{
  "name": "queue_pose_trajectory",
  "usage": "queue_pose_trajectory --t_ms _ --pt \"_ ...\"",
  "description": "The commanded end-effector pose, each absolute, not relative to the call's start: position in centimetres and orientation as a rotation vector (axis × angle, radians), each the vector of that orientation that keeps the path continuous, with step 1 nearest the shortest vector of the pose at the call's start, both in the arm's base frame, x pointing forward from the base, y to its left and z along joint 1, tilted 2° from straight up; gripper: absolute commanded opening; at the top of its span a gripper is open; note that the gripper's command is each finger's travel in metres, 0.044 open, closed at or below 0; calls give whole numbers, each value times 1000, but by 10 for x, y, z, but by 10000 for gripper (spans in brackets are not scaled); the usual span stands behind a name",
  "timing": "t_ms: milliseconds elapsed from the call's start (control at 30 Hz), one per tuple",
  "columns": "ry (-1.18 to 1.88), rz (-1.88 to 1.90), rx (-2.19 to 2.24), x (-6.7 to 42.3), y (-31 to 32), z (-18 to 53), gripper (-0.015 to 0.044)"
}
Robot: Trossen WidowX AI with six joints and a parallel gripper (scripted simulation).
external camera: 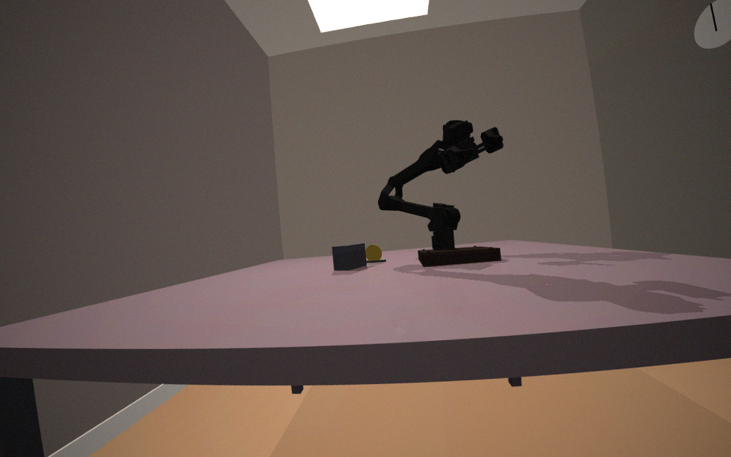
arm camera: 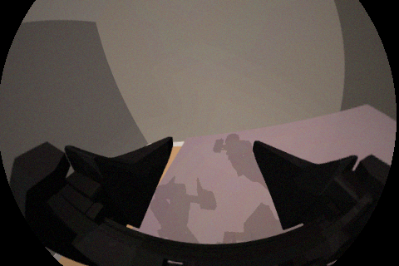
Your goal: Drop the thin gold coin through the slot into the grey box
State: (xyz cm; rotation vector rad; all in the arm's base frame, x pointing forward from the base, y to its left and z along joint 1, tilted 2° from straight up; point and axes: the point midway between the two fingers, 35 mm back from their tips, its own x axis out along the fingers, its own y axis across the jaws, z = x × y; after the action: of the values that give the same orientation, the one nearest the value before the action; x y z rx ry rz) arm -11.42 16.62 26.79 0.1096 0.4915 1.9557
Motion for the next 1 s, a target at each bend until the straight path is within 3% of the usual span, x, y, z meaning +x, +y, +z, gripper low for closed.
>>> queue_pose_trajectory --t_ms 0,267,633,967 --pt "489 1949 105 -113 167 268 374" --pt "435 1633 -83 -64 206 254 164" --pt "525 1151 -314 37 231 228 161" --pt "744 735 -422 137 204 203 161"
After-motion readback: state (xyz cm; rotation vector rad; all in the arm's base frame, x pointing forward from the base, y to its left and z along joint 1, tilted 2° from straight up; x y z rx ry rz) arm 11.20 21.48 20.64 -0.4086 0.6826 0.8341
